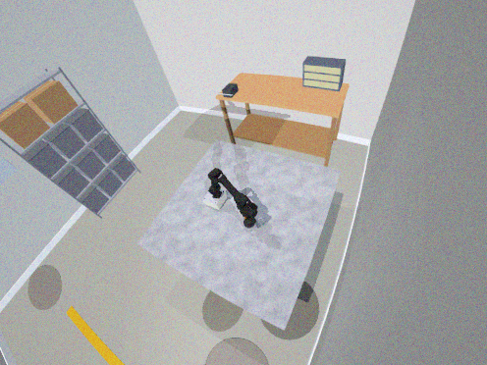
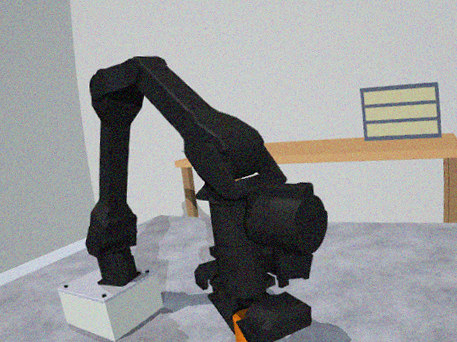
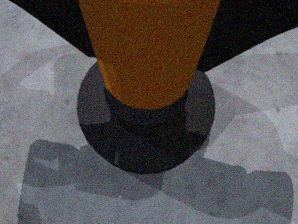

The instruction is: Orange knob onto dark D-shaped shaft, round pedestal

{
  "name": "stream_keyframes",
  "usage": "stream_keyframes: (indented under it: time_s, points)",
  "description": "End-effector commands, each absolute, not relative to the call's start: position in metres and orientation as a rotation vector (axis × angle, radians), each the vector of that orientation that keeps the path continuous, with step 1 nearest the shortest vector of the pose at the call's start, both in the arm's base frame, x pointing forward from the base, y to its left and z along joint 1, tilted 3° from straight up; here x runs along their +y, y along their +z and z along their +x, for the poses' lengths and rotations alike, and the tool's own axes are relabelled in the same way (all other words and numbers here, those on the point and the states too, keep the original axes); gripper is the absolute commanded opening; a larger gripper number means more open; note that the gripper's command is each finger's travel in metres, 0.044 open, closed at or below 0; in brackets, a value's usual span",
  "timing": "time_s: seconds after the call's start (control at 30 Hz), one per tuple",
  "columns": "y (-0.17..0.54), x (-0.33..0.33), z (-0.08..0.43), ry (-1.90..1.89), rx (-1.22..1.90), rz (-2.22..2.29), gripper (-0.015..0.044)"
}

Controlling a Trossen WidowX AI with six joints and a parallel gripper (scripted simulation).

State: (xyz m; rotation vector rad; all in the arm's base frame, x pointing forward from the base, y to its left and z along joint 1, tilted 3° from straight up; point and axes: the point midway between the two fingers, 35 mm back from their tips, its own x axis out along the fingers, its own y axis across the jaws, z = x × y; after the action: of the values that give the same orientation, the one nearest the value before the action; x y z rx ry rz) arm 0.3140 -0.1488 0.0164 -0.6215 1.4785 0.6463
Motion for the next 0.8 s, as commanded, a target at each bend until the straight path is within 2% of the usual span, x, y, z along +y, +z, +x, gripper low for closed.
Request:
stream_keyframes:
  time_s: [0.0, 0.53, 0.77]
  points:
    - [0.0159, -0.1484, 0.3125, 0.649, 1.48, -0.626, 0.0]
    - [0.0212, -0.1488, 0.3117, 0.656, 1.478, -0.633, 0.0]
    - [0.0194, -0.1506, 0.3149, 0.81, 1.422, -0.787, 0.0]
